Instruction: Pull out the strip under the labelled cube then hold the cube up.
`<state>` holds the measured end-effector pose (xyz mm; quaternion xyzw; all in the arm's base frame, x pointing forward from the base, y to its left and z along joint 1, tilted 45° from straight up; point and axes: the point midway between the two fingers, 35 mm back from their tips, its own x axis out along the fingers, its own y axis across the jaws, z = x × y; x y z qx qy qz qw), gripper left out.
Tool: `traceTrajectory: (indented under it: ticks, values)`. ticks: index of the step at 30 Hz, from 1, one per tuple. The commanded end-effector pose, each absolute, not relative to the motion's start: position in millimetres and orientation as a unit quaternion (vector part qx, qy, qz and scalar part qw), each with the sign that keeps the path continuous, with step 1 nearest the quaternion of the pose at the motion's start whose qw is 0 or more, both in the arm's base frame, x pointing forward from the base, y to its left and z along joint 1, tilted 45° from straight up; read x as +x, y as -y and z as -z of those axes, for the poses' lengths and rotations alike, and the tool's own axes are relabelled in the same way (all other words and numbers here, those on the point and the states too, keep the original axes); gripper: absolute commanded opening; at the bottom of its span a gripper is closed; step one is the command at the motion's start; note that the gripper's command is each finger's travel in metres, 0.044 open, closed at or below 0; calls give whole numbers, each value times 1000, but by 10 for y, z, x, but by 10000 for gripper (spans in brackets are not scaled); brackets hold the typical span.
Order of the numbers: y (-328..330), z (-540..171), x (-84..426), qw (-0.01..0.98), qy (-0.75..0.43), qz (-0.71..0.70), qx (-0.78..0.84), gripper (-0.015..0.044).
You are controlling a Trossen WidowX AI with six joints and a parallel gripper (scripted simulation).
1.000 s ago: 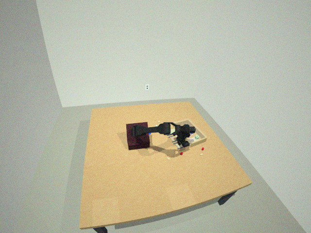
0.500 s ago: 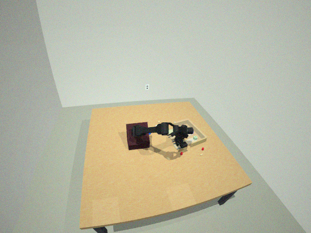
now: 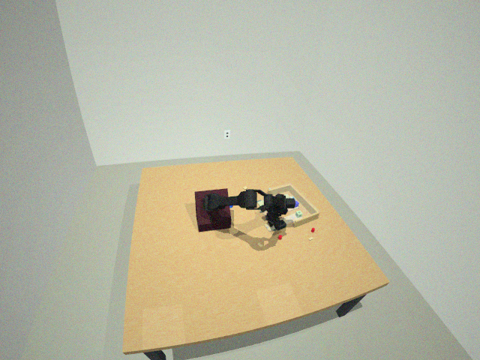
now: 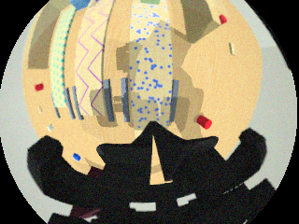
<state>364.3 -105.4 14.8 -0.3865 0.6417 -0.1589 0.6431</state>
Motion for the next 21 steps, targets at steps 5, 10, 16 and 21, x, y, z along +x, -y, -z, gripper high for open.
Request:
traceTrajectory:
  ticks: [5, 10, 16, 21]
  values:
    - [1128, -130, 3466, 636, -649, 158, -387, 0]
    - [1150, -136, 3392, 636, -649, 158, -387, 0]
    - [1174, -146, 3306, 635, -649, 158, -387, 0]
    - [1193, -153, 3235, 635, -650, 158, -387, 0]
